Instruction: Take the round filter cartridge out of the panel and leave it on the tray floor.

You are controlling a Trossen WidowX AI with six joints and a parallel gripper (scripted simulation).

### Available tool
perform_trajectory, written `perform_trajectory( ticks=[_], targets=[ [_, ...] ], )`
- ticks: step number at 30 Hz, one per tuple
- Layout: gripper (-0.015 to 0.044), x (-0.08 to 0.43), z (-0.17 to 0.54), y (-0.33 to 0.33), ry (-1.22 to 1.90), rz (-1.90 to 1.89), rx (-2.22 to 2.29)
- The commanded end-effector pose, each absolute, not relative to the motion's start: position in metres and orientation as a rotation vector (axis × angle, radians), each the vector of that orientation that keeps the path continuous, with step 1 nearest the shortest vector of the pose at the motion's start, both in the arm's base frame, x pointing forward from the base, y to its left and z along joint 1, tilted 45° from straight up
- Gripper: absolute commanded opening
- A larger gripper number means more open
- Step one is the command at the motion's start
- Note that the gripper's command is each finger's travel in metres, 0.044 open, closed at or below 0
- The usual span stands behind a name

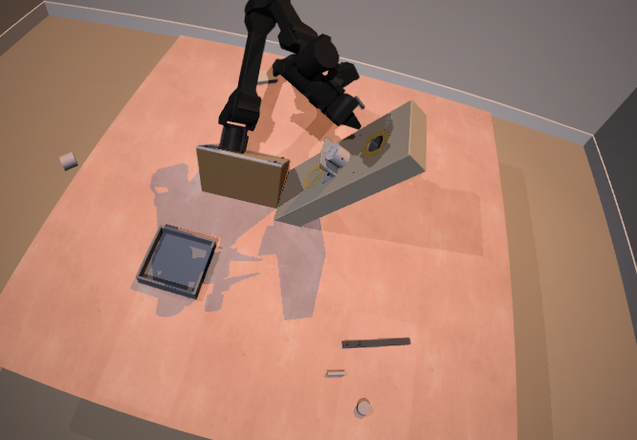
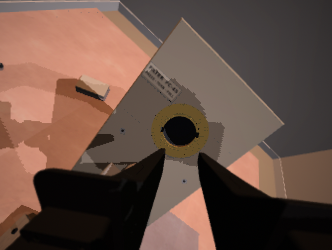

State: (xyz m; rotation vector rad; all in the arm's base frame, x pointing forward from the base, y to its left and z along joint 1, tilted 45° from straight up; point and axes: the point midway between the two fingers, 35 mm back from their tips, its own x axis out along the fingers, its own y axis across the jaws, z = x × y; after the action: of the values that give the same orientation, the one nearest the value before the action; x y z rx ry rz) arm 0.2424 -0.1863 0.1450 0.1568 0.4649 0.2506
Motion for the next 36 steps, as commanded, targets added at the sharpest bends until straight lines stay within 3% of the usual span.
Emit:
perform_trajectory(
  ticks=[1,8,12,18,36],
  targets=[
    [0.0228,0.241,0.164,-0.208,0.461,0.246,0.146],
    [0.0412,0.233,0.196,-0.236,0.455,0.243,0.135],
    [0.0307,0.229,0.163,-0.212,0.591,0.257,0.344],
    [0.0305,0.206,0.105,-0.150,0.930,0.266,0.762],
    [0.0305,0.218,0.091,-0.138,0.942,0.263,0.772]
  ],
)
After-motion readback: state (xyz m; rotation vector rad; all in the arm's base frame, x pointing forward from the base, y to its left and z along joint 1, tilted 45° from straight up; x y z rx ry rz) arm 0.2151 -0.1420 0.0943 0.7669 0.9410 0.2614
